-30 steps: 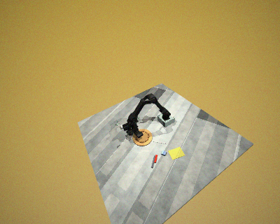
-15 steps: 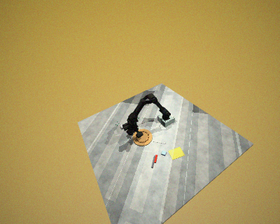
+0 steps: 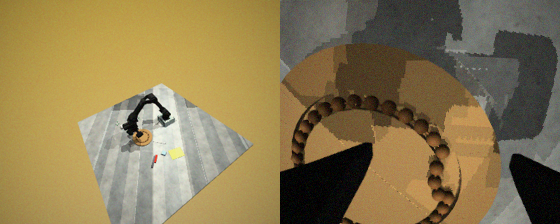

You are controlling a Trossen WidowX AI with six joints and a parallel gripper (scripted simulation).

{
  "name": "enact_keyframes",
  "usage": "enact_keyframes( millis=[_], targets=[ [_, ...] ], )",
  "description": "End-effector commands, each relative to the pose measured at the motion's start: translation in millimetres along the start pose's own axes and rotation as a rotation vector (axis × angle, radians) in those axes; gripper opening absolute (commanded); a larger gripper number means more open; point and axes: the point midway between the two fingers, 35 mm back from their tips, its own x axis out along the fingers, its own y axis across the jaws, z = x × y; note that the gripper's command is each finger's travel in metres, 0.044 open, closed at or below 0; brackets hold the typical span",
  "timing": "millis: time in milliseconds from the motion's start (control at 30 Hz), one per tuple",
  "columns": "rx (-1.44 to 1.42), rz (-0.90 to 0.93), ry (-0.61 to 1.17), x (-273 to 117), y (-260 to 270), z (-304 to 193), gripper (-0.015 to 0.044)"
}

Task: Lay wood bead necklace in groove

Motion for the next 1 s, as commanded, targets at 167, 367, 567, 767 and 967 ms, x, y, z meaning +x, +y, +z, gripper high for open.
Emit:
enact_keyframes(
  millis=[167,367,567,767,967],
  targets=[
    [0.045,-0.002,0.0,-10,0,-3,0.0361],
    [0.165,-0.002,0.001,-33,2,-12,0.0204],
    [0.165,-0.002,0.001,-23,2,-12,0.012],
    [0.158,-0.002,-0.011,-25,2,-9,0.012],
    [0.16,-0.002,-0.008,-16,2,-9,0.012]
  ],
)
